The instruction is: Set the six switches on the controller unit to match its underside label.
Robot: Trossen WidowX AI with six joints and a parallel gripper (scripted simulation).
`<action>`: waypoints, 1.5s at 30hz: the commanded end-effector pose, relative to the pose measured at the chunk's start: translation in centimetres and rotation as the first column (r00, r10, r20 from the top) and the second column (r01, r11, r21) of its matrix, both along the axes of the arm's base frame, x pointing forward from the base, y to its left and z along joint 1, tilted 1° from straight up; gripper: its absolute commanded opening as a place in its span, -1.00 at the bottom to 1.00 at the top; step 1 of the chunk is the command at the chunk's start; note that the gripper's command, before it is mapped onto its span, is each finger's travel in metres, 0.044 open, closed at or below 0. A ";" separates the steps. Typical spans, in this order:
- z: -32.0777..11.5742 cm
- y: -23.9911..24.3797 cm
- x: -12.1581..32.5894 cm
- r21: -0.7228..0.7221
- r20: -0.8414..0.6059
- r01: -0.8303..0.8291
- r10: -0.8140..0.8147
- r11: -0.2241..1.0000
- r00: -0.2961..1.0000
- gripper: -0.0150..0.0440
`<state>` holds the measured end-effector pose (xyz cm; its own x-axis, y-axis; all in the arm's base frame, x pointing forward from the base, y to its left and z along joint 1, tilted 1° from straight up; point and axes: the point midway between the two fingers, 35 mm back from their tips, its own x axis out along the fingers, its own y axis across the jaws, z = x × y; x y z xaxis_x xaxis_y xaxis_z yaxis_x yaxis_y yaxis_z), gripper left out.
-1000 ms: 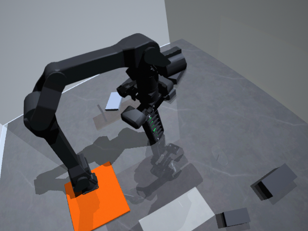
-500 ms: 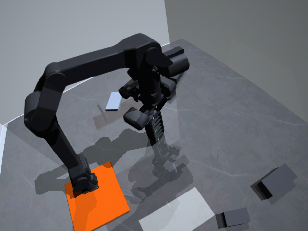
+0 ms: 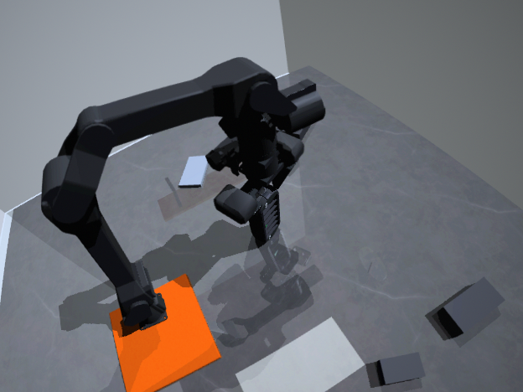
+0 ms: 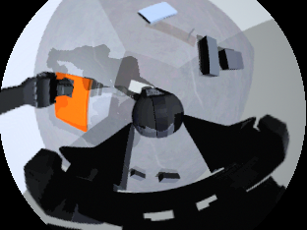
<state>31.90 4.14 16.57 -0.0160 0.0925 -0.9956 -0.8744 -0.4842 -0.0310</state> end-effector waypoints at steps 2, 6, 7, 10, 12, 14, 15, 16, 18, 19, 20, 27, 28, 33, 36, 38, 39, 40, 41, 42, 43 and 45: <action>-0.2 -0.6 0.4 -0.021 0.008 -0.002 0.002 1.000 1.000 0.65; -0.3 -0.8 0.5 -0.029 0.012 -0.002 0.002 1.000 1.000 0.65; -0.3 -0.9 0.6 -0.031 0.013 -0.002 0.002 1.000 1.000 0.65; -0.3 -1.1 0.7 -0.038 0.017 -0.001 0.002 0.999 1.000 0.65; -0.4 -1.2 0.7 -0.042 0.019 -0.001 0.002 0.999 1.000 0.65; -0.4 -1.3 0.8 -0.046 0.022 -0.001 0.002 0.999 1.000 0.65; -0.4 -1.4 0.9 -0.048 0.023 -0.001 0.002 0.999 1.000 0.65; -0.4 -1.4 0.9 -0.051 0.024 0.000 0.002 0.999 1.000 0.65; -0.5 -1.6 1.0 -0.055 0.027 0.000 0.002 0.999 1.000 0.65; -0.5 -1.6 1.0 -0.057 0.028 0.000 0.002 0.998 1.000 0.65; -0.5 -1.7 1.0 -0.059 0.029 0.000 0.002 0.998 1.000 0.65; -0.6 -2.1 1.3 -0.074 0.037 0.001 0.002 0.997 0.999 0.65; -0.6 -2.2 1.3 -0.076 0.039 0.001 0.002 0.997 0.999 0.65; -0.7 -2.5 1.5 -0.087 0.045 0.002 0.002 0.996 0.999 0.65; -0.8 -2.7 1.6 -0.094 0.048 0.003 0.002 0.996 0.999 0.65; -0.8 -2.8 1.7 -0.098 0.051 0.003 0.002 0.995 0.999 0.65; -0.9 -2.9 1.7 -0.100 0.052 0.003 0.002 0.995 0.999 0.65; -0.9 -2.9 1.7 -0.101 0.052 0.003 0.002 0.995 0.999 0.65; -0.9 -3.0 1.8 -0.101 0.052 0.003 0.002 0.995 0.999 0.65; -0.9 -3.1 1.8 -0.102 0.053 0.003 0.002 0.995 0.999 0.65; -1.0 -3.1 1.8 -0.102 0.053 0.003 0.002 0.995 0.999 0.65; -1.0 -3.3 1.9 -0.102 0.053 0.003 0.002 0.995 0.999 0.65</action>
